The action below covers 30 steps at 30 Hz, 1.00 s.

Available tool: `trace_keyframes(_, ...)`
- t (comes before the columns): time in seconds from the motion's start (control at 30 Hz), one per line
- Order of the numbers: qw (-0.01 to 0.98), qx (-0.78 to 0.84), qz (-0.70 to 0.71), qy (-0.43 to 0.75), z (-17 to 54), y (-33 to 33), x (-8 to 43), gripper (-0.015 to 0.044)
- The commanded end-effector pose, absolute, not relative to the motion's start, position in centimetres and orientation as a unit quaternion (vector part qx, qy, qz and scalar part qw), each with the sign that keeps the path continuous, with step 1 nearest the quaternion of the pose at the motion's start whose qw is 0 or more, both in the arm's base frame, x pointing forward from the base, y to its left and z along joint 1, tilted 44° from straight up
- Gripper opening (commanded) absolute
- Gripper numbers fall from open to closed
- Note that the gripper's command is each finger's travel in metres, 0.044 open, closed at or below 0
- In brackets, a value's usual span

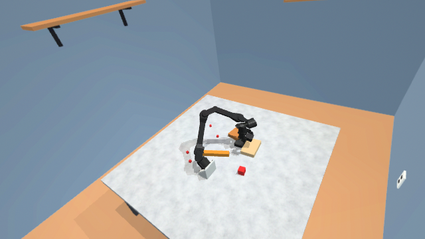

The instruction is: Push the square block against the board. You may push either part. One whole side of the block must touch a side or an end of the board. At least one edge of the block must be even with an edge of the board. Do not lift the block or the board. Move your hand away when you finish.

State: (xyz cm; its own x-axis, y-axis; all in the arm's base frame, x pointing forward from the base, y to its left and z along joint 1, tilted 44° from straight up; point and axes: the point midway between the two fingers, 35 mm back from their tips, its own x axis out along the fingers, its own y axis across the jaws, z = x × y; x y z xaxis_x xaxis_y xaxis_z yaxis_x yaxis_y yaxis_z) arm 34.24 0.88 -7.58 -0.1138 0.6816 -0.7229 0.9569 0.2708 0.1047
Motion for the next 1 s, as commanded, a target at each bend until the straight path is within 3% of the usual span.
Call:
trace_keyframes(0.0,0.344,0.567,-0.201,0.721,-7.9,0.8,34.1,0.0000)
trace_keyframes(0.97,0.343,0.567,-0.201,0.721,-5.7,3.0,33.5,0.0000)
